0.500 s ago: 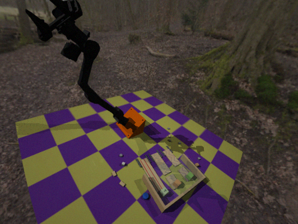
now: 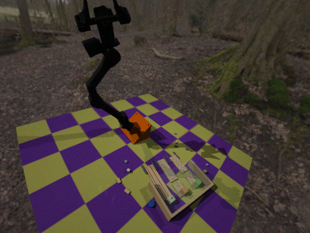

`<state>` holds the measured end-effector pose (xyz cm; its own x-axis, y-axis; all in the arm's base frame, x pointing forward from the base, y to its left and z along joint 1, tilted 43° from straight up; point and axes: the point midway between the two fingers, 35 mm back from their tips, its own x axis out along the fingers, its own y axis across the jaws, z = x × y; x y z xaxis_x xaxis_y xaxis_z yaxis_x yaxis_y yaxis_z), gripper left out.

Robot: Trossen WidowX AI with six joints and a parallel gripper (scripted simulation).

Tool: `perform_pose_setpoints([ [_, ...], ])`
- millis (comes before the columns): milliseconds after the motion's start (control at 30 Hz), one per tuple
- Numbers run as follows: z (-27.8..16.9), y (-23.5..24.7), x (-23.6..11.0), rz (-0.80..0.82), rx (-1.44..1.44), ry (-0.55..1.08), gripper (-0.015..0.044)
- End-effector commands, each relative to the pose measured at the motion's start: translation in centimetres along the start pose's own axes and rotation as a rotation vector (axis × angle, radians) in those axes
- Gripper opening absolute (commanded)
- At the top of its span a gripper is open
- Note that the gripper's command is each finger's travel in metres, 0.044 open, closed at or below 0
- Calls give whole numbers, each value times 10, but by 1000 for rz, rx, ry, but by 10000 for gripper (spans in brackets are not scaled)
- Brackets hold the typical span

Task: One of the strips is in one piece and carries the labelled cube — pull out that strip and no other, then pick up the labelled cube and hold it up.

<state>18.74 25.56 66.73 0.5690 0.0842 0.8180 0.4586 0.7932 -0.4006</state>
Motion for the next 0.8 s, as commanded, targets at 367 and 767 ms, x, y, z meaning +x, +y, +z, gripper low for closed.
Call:
perform_pose_setpoints([
  [367, -158, 165, -76, 463, 15, 411, 400],
  [767, -313, 199, -201, 579, -74, 920, 400],
])
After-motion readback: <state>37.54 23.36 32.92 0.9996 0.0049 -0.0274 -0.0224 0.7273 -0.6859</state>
